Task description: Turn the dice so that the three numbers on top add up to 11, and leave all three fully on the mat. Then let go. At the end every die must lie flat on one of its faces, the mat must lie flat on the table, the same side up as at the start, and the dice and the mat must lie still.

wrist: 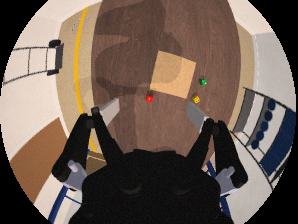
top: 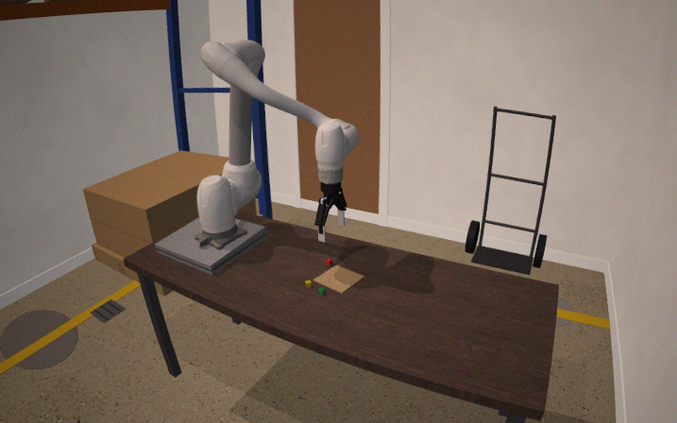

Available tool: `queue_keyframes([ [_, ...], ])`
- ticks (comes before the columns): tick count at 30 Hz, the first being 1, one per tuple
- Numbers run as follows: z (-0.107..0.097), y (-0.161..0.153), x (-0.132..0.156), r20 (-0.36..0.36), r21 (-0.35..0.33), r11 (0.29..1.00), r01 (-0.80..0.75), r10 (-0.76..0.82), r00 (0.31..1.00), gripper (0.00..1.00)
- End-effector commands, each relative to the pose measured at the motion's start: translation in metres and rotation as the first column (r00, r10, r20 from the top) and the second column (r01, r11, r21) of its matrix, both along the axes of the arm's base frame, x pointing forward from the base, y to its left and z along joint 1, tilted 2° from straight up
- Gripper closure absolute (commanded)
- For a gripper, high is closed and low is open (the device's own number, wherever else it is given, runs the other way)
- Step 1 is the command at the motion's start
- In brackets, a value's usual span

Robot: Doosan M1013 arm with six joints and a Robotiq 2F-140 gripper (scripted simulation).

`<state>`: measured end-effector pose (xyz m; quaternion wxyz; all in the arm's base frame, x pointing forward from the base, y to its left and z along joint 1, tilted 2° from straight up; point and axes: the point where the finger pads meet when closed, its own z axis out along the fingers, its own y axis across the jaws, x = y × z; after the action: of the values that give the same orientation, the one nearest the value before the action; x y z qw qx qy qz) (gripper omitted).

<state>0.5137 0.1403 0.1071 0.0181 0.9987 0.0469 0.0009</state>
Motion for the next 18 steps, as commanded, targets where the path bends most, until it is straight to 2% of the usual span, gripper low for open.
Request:
queue_keyframes([
  [1,0.0,0.0,0.0,0.0,0.0,1.0,0.0,0.0,1.0,0.0],
  [4,0.0,-0.005,0.003,0.0,0.0,1.0,-0.012,0.012,1.0,0.0],
  [7,-0.001,-0.056,0.031,-0.004,0.0,0.993,-0.118,0.118,0.993,0.0],
  [9,-0.001,-0.056,0.031,-0.004,0.0,0.993,-0.118,0.118,0.993,0.0],
  [10,-0.002,-0.083,0.043,-0.006,0.0,0.986,-0.17,0.17,0.986,0.0],
  [13,-0.002,-0.083,0.043,-0.006,0.0,0.986,-0.17,0.17,0.986,0.0],
  [14,-0.002,-0.111,0.054,-0.008,0.001,0.975,-0.221,0.221,0.975,0.0],
  [15,-0.002,-0.111,0.054,-0.008,0.001,0.975,-0.221,0.221,0.975,0.0],
  [16,-0.003,-0.136,0.062,-0.01,0.001,0.964,-0.266,0.266,0.964,0.0],
  [18,-0.003,-0.136,0.062,-0.01,0.001,0.964,-0.266,0.266,0.964,0.0],
])
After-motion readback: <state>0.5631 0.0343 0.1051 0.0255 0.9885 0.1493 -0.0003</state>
